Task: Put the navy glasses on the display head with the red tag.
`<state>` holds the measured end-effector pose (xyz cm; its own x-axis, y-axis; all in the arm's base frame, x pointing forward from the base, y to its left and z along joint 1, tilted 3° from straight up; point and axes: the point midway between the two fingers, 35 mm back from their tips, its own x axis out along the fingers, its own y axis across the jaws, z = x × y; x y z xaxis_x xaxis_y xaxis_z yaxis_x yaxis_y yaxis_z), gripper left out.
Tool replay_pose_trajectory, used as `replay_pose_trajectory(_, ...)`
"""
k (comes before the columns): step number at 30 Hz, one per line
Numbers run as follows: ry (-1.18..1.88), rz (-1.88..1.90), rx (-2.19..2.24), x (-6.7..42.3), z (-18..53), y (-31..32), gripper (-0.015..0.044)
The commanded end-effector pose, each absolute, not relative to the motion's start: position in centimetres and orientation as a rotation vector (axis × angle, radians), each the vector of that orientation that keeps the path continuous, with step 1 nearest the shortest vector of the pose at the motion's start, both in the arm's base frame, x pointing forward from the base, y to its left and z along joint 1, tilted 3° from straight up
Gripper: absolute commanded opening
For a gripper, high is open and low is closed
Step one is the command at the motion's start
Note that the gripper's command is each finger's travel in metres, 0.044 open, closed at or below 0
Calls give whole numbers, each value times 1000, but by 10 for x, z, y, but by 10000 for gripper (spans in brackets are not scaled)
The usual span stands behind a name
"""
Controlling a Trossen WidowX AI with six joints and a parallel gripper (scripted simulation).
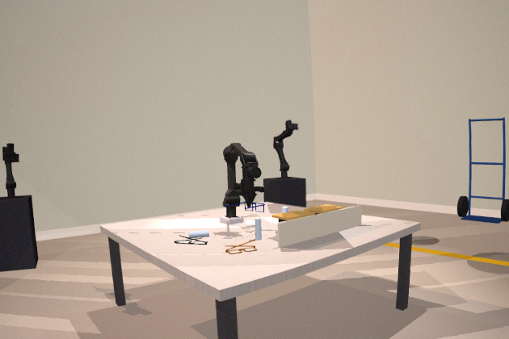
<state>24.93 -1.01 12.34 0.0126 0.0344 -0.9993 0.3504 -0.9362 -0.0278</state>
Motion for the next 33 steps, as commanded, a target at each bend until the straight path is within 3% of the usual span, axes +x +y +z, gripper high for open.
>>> replay_pose_trajectory(1,405,-2029,2059,248,120,-7,0)
replay_pose_trajectory(33,405,-2028,2059,252,93,-6,0)
